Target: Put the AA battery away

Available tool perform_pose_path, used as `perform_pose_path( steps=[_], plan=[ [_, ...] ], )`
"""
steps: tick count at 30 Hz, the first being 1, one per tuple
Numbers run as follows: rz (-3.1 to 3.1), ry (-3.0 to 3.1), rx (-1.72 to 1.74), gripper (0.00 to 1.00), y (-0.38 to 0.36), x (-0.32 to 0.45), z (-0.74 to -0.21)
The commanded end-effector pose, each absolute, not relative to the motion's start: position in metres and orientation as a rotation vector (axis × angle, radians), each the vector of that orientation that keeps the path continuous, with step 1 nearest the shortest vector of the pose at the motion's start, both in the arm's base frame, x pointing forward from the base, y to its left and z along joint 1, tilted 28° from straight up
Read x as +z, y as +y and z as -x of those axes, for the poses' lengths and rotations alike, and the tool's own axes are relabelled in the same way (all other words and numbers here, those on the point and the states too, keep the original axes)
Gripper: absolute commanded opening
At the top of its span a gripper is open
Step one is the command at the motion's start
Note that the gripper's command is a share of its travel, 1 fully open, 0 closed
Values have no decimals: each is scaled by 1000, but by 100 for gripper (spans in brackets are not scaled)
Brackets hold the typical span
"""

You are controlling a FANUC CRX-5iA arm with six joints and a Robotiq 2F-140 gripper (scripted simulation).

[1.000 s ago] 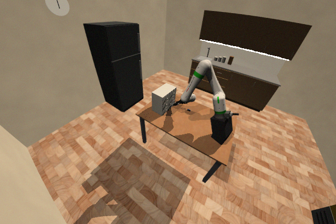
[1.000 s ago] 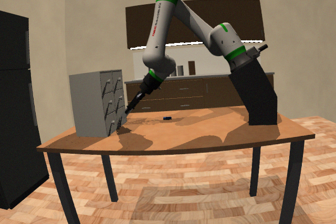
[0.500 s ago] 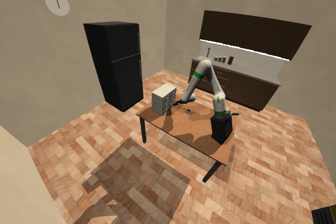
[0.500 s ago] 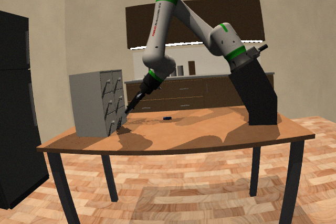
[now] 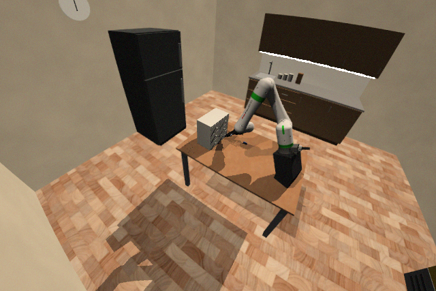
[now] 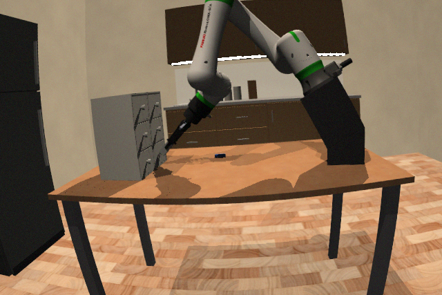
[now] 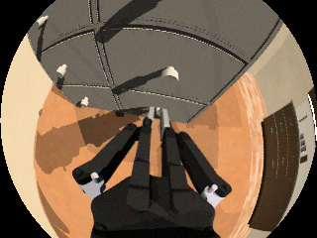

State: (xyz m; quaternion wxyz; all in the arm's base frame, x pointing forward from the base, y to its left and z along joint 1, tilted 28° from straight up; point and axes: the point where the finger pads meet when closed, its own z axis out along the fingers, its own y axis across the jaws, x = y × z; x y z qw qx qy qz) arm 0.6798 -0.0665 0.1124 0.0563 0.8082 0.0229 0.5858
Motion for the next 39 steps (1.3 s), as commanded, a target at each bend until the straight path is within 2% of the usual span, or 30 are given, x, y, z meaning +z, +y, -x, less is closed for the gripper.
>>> perform_pose_path(
  steps=[1,39],
  plan=[
    [-2452,70,1777,8,-67,112,-680],
    [-2452,70,1777,8,-67,109,-674]
  ],
)
